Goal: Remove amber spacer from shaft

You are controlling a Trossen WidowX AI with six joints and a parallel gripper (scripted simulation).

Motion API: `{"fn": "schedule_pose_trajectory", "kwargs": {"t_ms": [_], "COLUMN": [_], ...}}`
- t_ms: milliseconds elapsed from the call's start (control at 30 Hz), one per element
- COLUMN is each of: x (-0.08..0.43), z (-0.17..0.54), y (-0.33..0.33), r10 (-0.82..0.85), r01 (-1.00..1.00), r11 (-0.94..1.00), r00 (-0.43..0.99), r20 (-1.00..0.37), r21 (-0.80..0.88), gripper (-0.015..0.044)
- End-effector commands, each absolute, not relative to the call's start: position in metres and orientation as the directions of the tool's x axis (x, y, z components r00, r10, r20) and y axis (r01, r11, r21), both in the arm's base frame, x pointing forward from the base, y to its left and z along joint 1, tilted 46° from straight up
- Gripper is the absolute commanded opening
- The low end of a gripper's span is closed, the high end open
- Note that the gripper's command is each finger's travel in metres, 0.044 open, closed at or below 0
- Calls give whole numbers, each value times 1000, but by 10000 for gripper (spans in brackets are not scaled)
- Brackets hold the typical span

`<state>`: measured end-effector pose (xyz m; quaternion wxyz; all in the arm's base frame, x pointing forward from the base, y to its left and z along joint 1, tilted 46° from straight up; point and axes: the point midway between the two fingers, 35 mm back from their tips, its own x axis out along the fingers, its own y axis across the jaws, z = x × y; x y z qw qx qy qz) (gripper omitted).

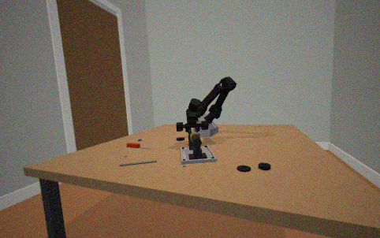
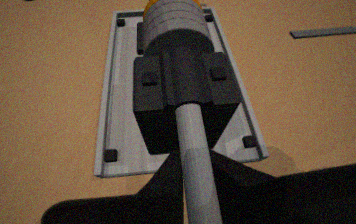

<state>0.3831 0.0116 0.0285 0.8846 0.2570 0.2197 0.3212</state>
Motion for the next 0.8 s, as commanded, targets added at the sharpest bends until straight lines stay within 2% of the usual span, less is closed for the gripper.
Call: {"fn": "schedule_pose_trajectory", "kwargs": {"t_ms": [0, 767], "x": [378, 376], "z": [27, 25], "y": [10, 9], "r10": [683, 683], "r01": [-457, -457], "r11": [660, 660], "r00": [695, 695], "r20": [-223, -223], "r21": [597, 597], "gripper": [0, 0]}}
